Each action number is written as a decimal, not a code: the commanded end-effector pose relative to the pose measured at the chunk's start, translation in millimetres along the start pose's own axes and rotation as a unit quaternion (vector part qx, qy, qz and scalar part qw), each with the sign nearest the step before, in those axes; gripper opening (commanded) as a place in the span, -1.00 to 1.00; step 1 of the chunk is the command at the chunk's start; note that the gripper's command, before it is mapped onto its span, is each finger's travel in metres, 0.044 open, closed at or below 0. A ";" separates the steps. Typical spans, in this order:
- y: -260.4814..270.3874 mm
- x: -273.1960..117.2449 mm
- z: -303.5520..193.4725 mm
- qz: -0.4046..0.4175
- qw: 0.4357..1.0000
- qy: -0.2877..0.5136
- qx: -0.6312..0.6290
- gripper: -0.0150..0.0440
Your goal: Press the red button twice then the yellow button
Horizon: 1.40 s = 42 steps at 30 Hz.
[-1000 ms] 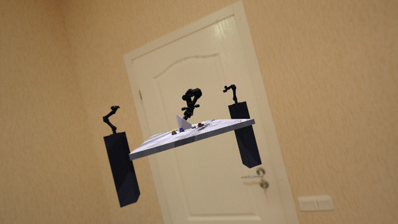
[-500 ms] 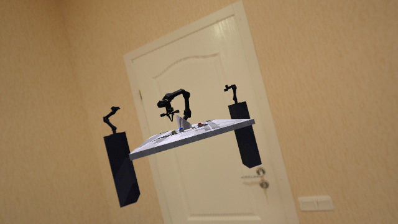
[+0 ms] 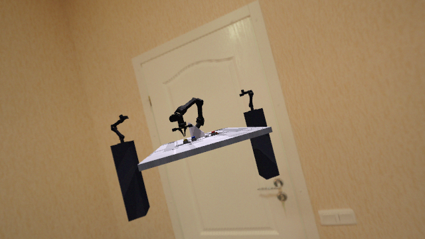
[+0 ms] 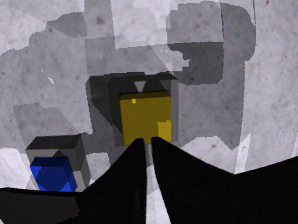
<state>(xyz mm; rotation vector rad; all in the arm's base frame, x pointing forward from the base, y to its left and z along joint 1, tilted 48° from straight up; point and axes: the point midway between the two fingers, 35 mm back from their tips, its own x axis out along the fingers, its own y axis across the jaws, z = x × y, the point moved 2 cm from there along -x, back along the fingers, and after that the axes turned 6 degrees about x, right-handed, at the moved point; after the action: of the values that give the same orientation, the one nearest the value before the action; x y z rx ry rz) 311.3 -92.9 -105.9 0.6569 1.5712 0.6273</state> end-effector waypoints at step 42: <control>-1.8 4.3 1.1 -0.001 1.000 -0.009 0.002 -0.42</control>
<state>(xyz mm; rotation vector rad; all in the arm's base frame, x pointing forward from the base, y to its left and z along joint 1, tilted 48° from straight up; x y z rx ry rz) 308.4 -73.6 -123.7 0.6715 1.5690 0.6263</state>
